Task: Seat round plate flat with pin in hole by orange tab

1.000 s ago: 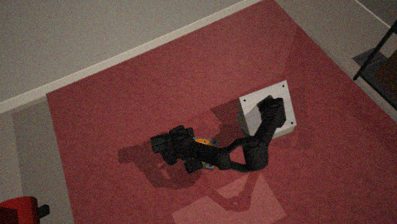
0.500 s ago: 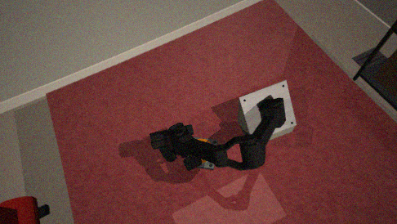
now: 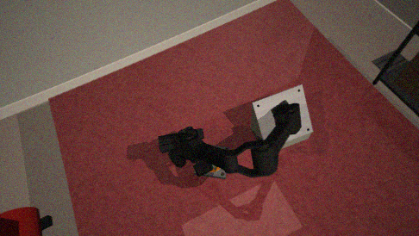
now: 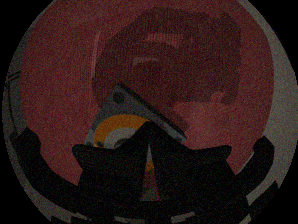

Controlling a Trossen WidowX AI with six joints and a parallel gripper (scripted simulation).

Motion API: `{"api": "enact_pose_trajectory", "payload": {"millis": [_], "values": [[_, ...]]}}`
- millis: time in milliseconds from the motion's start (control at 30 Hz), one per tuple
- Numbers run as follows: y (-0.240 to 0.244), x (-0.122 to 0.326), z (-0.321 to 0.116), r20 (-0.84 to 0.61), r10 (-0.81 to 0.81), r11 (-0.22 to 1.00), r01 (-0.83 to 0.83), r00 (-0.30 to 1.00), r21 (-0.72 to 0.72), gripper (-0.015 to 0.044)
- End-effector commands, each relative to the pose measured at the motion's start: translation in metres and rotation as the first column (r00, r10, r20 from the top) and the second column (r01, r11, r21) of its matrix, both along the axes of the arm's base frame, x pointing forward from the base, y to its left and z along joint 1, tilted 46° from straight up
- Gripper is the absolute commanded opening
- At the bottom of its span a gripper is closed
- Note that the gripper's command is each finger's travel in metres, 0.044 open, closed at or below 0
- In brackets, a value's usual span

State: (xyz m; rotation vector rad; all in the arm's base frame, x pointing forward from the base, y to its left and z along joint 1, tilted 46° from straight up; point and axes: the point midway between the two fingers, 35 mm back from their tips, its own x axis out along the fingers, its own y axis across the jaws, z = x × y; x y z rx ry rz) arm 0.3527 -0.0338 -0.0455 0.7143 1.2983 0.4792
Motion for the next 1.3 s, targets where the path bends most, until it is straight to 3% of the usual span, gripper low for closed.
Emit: {"api": "enact_pose_trajectory", "payload": {"millis": [0,1267], "values": [[0.0,-0.006,-0.006,-0.013,0.005,1.0,-0.005,1.0,-0.003,0.0],[-0.01,-0.033,-0.019,-0.015,0.005,1.0,-0.005,1.0,-0.004,0.0]]}}
